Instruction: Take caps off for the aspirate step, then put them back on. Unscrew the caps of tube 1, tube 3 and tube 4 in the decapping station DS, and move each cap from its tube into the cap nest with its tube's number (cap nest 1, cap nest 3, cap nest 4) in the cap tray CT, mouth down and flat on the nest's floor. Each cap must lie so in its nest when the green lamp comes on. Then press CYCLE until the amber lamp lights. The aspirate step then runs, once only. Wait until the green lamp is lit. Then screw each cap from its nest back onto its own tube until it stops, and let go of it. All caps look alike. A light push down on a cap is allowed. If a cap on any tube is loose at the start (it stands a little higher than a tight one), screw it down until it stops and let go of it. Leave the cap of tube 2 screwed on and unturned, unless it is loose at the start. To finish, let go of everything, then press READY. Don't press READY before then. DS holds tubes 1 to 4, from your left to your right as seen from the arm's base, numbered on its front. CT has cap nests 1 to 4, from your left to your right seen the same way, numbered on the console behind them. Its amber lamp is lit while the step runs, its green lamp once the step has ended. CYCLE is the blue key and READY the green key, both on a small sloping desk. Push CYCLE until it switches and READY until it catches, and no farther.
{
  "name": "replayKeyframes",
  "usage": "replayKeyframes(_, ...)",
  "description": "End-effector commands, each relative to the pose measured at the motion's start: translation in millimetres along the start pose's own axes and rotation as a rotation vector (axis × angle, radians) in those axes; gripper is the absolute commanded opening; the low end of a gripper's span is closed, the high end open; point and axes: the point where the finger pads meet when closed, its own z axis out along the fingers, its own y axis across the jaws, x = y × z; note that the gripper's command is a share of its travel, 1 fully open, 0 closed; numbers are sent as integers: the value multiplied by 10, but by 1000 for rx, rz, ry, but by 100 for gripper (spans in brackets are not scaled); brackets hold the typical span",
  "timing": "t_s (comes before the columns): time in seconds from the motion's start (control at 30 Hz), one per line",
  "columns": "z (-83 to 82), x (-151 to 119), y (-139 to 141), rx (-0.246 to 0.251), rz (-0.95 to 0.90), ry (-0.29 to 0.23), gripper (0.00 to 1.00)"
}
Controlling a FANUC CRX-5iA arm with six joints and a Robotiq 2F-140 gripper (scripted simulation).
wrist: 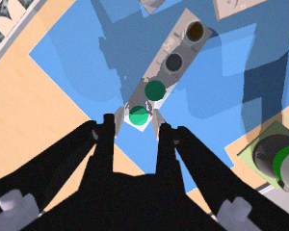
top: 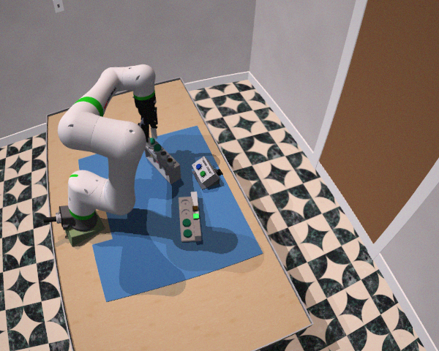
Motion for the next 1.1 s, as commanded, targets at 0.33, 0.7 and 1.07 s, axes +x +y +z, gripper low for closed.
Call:
replayKeyframes(0.33, -3, -1, -3, -5, -28, -13, 0)
replayKeyframes(0.7, -2, -1, -3, -6, 172, -13, 0)
replayKeyframes(1.07, 3, -1, -3, -9, 672, -11, 0)
